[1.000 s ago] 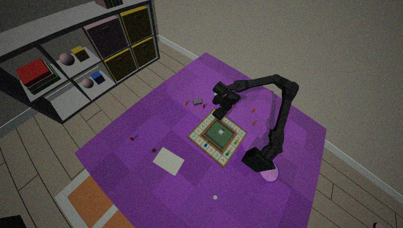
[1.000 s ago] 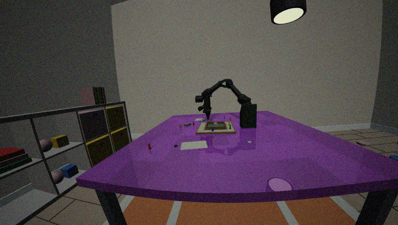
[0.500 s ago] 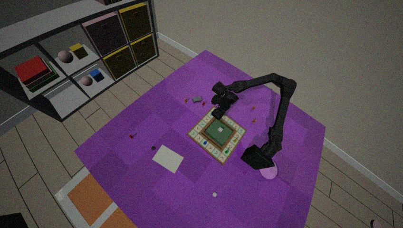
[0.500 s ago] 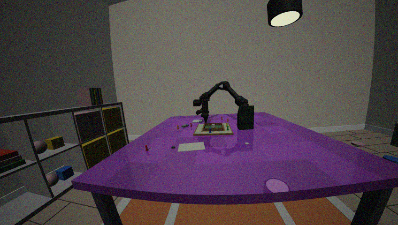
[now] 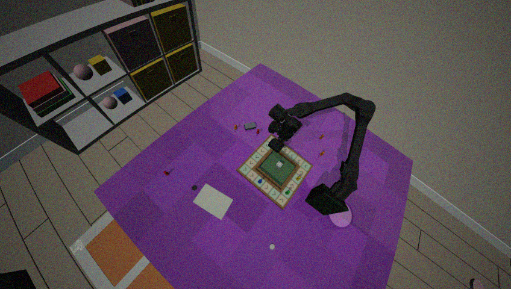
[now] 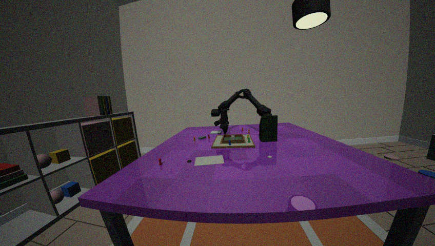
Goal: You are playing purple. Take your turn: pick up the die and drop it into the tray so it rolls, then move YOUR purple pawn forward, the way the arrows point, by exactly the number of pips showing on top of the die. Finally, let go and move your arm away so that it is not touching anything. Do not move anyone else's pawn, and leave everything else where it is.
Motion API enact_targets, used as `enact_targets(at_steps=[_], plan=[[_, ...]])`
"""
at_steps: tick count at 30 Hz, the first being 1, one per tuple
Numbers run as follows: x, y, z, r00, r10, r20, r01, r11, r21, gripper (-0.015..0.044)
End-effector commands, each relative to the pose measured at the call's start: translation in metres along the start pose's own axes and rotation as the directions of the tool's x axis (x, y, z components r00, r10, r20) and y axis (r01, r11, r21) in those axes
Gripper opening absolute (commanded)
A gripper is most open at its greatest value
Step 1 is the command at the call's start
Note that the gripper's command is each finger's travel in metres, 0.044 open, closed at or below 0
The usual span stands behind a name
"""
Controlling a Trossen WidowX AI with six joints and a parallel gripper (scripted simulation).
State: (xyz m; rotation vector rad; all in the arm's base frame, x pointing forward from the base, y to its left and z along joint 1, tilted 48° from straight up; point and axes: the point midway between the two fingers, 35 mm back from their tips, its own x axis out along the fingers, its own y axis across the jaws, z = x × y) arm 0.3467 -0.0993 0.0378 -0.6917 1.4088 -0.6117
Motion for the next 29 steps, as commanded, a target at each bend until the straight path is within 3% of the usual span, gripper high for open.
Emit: enact_targets(at_steps=[1,5,11,18,24,25,26,29], plan=[[-0.036,0.001,0.003,1.000,0.001,0.011,-0.001,1.000,0.000,0.0341],[-0.047,0.001,0.002,1.000,0.000,0.011,0.000,1.000,-0.002,0.0440],[-0.066,0.023,-0.011,1.000,0.023,0.017,-0.023,1.000,-0.010,0.0440],[-0.111,0.094,-0.096,0.998,0.058,0.008,-0.058,0.997,-0.042,0.0440],[-0.125,0.110,-0.170,1.000,-0.002,0.001,0.002,0.999,-0.044,0.0440],[-0.126,0.110,-0.173,1.000,-0.006,0.001,0.006,0.999,-0.043,0.0440],[-0.120,0.107,-0.130,0.999,0.039,0.005,-0.039,0.998,-0.050,0.0440],[-0.120,0.107,-0.130,0.999,0.039,0.005,-0.039,0.998,-0.050,0.0440]])
